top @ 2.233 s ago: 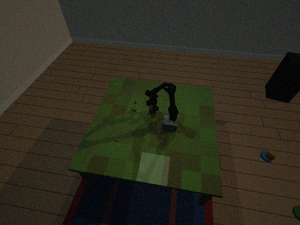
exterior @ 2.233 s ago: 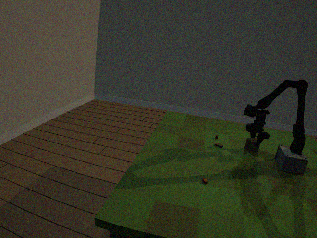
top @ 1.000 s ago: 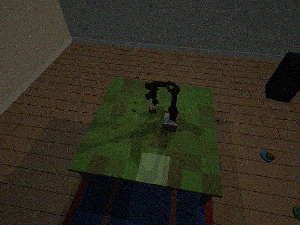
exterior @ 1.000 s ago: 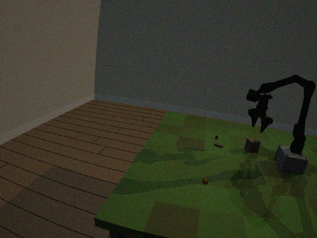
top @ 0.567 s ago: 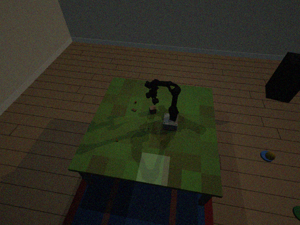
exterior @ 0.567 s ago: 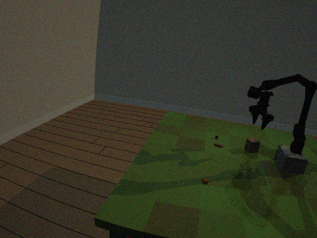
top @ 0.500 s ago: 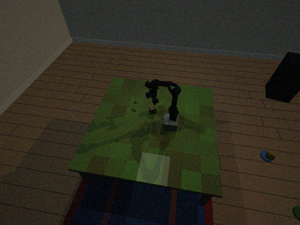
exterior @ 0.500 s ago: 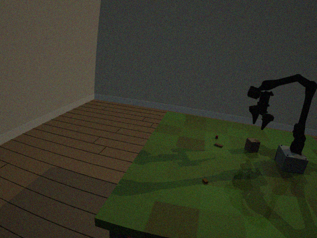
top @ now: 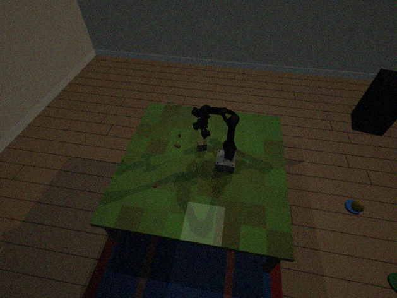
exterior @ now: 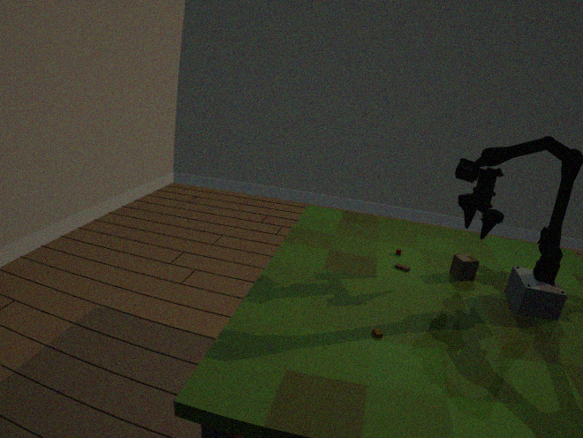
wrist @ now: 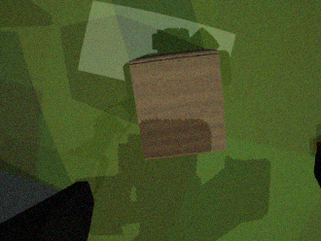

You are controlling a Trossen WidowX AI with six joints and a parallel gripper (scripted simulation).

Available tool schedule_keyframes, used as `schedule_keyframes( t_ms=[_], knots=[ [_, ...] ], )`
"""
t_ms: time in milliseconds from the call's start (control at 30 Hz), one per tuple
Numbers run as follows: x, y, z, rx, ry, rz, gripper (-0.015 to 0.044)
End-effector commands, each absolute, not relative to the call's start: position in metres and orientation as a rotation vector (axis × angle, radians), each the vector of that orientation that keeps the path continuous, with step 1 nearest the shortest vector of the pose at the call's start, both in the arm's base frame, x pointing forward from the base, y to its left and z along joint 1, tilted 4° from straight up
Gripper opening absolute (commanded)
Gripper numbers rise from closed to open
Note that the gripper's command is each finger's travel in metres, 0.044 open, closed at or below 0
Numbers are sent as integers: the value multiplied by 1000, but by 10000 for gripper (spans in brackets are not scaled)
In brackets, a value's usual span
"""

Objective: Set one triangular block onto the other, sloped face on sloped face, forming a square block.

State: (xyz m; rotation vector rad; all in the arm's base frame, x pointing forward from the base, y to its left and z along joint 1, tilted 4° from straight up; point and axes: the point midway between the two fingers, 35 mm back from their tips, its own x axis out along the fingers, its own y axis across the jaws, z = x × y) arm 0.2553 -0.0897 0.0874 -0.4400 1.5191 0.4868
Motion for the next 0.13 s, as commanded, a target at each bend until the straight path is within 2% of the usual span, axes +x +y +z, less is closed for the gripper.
schedule_keyframes(
  t_ms=[0, 100],
  knots=[
    [255, -90, 87, -441, 1518, 486, 440],
    [255, -90, 87, -441, 1518, 486, 440]
  ],
)
